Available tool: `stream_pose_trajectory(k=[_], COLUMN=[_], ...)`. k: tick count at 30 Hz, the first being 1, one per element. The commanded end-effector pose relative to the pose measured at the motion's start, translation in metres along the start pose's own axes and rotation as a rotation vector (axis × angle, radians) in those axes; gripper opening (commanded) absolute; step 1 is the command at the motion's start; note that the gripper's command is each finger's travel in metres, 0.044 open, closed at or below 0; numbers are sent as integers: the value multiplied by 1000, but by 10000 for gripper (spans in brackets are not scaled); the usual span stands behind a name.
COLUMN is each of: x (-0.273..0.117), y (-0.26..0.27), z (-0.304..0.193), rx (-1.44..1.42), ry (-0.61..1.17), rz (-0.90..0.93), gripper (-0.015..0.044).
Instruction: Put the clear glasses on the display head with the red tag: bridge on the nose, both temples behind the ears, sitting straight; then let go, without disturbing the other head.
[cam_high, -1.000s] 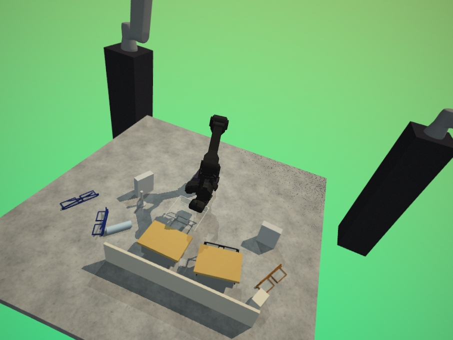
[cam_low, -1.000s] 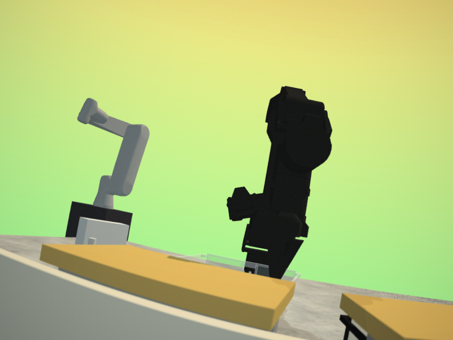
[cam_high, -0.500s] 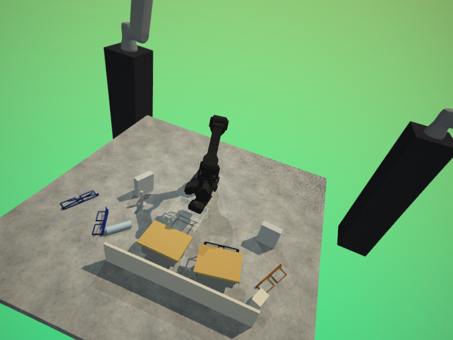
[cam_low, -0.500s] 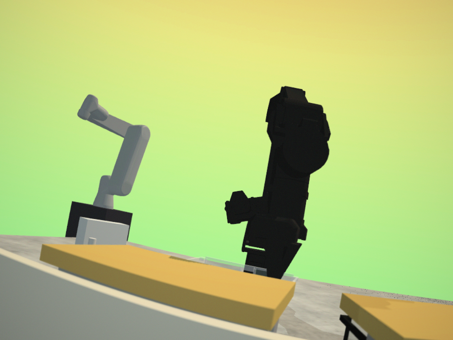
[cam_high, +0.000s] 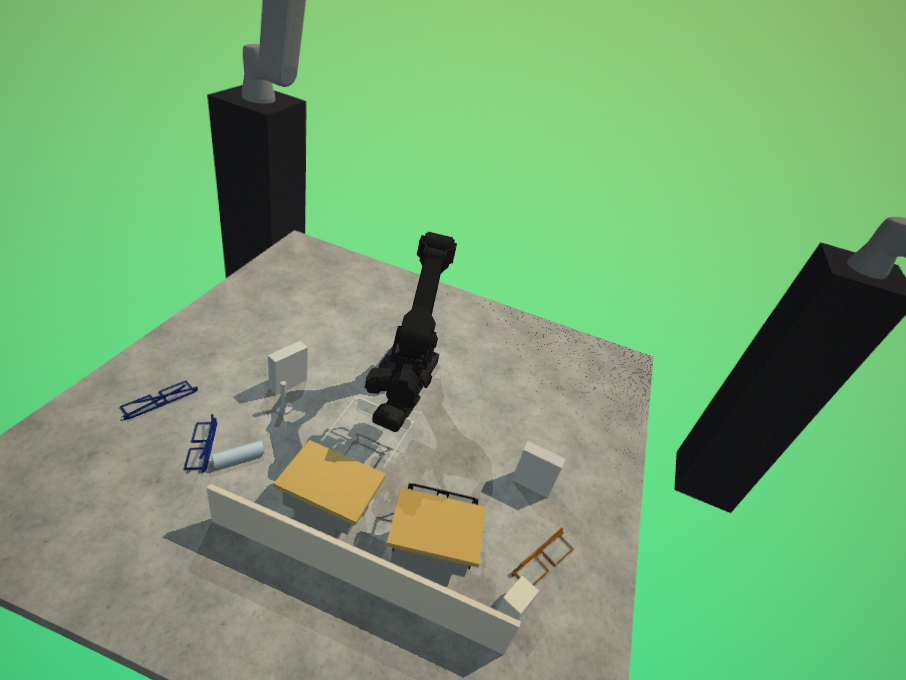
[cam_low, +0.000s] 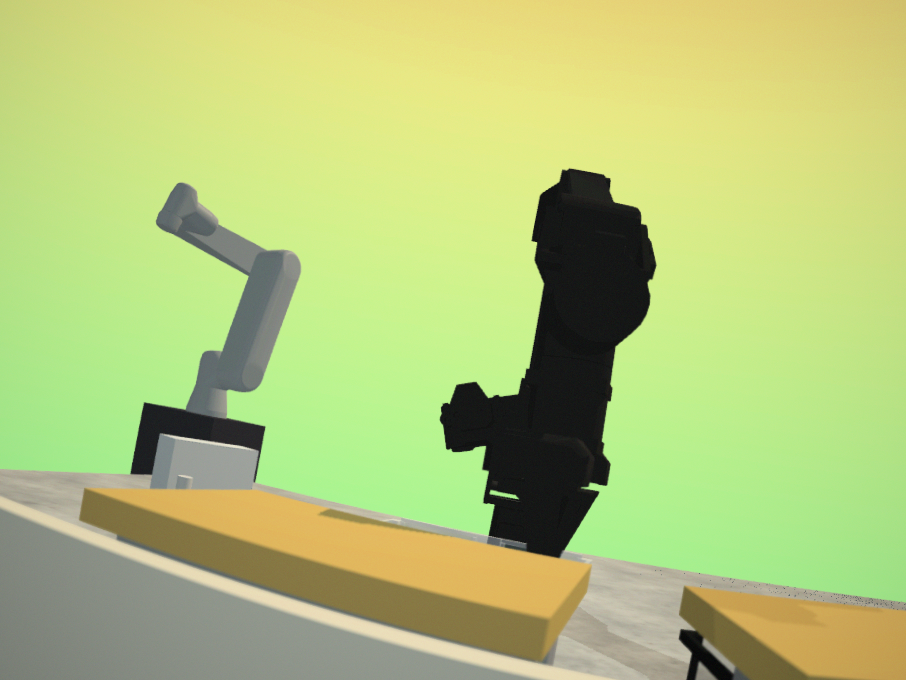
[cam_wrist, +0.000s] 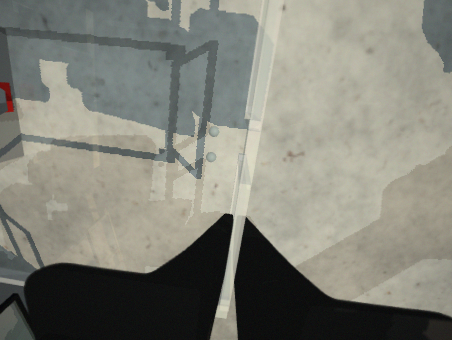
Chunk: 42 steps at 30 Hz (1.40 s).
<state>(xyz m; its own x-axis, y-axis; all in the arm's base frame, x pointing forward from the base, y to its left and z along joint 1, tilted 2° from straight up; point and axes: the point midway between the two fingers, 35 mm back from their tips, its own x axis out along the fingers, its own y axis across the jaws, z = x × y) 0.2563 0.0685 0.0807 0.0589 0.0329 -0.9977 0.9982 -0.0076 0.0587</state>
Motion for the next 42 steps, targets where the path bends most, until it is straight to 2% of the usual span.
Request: stream_pose_trajectory(k=[1,42], x=[-3,-3], y=[7,56], z=[-1,-1], rx=[-3,-3], ry=[7,8], rz=[12,1], gripper=[0,0])
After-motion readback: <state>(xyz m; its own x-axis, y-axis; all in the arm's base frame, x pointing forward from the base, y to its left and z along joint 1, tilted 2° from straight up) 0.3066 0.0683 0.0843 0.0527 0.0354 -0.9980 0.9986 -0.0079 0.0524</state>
